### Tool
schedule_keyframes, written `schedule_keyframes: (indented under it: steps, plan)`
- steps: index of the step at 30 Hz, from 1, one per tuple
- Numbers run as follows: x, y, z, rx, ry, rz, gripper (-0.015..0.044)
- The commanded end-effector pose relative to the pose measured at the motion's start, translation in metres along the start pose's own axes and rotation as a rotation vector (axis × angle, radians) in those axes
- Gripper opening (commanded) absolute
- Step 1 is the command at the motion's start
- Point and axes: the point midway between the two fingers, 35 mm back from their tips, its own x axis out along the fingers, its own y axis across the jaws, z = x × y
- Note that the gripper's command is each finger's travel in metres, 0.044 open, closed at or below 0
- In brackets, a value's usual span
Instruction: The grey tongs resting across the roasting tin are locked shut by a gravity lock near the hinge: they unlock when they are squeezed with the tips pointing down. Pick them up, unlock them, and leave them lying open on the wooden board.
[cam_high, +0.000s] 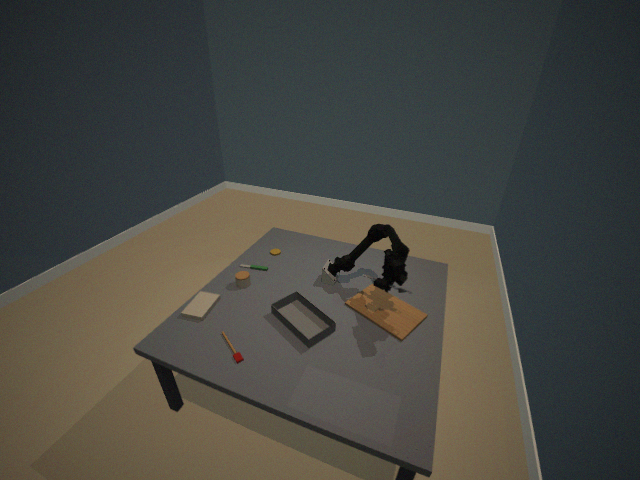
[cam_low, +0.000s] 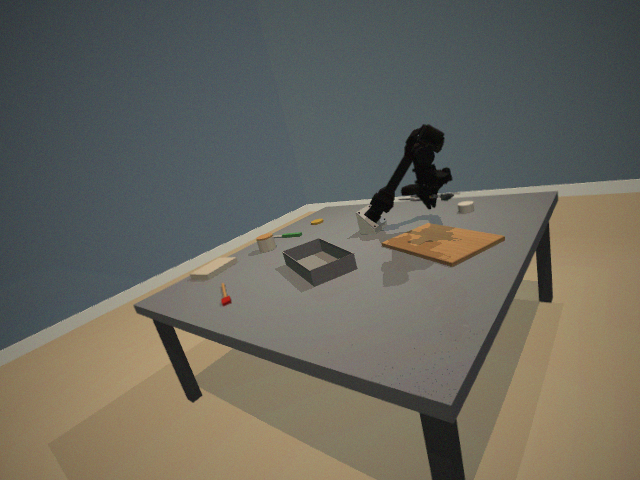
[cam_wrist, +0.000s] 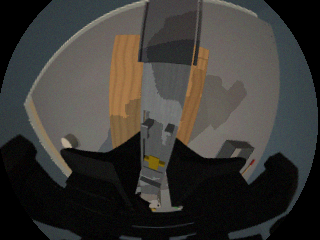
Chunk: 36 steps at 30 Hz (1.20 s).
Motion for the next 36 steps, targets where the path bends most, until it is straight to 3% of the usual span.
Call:
schedule_keyframes:
  steps: [1,36]
  plan:
    - [0.006,-0.002,0.000,0.006,0.009,-0.004,-0.0150]
    - [0.061,0.000,-0.002,0.028,0.054,-0.001,-0.0150]
